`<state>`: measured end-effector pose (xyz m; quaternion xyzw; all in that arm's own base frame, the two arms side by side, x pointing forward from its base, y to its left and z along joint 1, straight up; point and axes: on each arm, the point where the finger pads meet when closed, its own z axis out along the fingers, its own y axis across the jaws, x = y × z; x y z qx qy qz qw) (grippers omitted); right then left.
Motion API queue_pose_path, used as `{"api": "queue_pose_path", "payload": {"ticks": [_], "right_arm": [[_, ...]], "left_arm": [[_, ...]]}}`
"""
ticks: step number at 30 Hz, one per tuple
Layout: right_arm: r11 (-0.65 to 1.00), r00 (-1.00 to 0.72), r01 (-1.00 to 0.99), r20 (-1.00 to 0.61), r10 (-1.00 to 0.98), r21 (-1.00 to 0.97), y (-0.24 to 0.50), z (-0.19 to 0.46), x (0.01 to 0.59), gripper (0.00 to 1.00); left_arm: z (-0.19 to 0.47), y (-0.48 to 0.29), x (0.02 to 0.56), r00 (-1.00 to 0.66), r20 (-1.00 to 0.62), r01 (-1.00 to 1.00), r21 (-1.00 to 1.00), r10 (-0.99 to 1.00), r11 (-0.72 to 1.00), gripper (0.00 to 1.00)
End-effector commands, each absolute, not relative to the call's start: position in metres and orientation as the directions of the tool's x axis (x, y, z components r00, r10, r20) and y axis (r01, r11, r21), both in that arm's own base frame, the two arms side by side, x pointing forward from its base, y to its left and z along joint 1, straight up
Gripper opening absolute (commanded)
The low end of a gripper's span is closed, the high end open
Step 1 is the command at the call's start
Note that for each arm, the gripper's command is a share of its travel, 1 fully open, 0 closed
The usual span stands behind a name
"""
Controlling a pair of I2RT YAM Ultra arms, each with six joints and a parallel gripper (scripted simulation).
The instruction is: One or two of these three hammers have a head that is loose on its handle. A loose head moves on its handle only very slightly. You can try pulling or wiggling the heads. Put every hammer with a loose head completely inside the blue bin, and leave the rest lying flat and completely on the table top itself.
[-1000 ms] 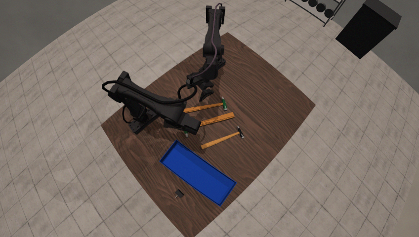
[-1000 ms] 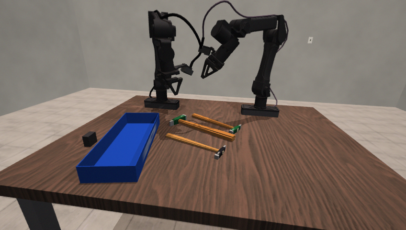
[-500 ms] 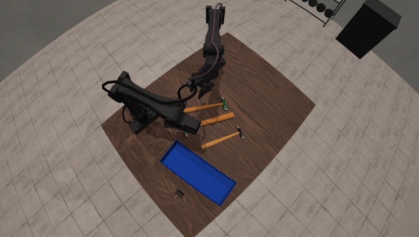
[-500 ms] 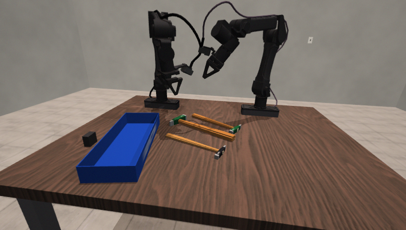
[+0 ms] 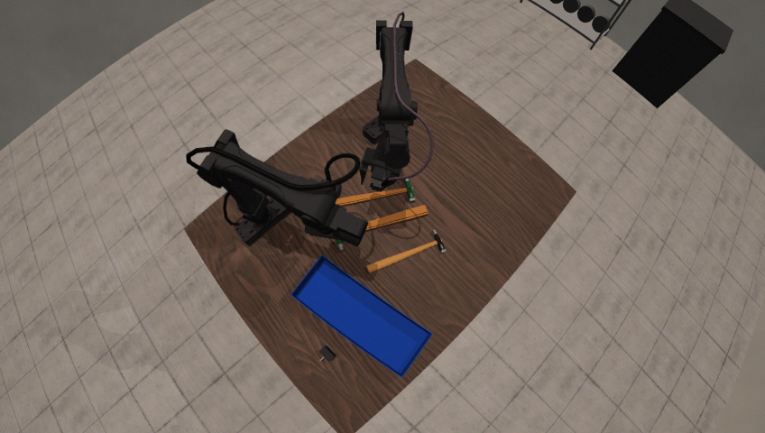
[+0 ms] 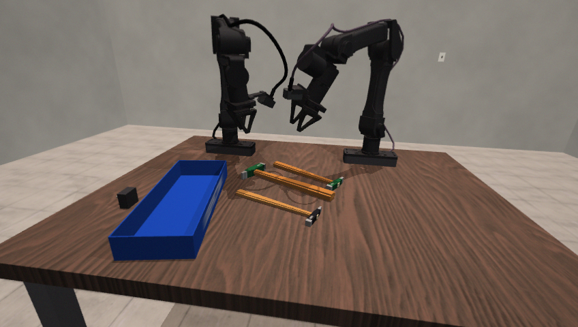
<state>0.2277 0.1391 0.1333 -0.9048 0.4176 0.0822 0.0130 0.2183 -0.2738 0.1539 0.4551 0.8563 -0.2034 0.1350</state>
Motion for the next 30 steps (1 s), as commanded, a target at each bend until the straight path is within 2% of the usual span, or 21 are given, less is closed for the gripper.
{"api": "queue_pose_path", "payload": {"ticks": [1, 9, 12, 16, 27, 30], "right_arm": [[-0.676, 0.667, -0.737, -0.146, -0.731, 0.018, 0.142, 0.13, 0.226, 0.47], [-0.73, 0.727, -0.683, -0.103, -0.678, -0.014, 0.151, 0.11, 0.222, 0.47], [-0.738, 0.736, -0.675, -0.099, -0.67, -0.016, 0.152, 0.106, 0.22, 0.47], [-0.773, 0.772, -0.634, -0.075, -0.631, -0.027, 0.157, 0.092, 0.214, 0.47], [-0.846, 0.847, -0.531, -0.025, -0.531, -0.038, 0.169, 0.058, 0.195, 0.47], [-0.851, 0.852, -0.524, -0.019, -0.524, -0.042, 0.17, 0.056, 0.195, 0.47]], "left_arm": [[0.152, -0.27, 0.239, -0.731, -0.346, 0.677, -0.267, 0.588, 0.686, 0.57], [0.129, -0.256, 0.262, -0.923, -0.209, 0.375, -0.294, 0.323, 0.879, 0.57], [0.126, -0.254, 0.265, -0.939, -0.192, 0.332, -0.293, 0.284, 0.897, 0.57], [0.112, -0.244, 0.277, -0.988, -0.12, 0.123, -0.279, 0.092, 0.952, 0.57], [0.078, -0.218, 0.303, -0.93, -0.004, -0.361, -0.19, -0.368, 0.913, 0.57], [0.076, -0.216, 0.305, -0.912, 0.001, -0.404, -0.18, -0.41, 0.897, 0.57]]}}
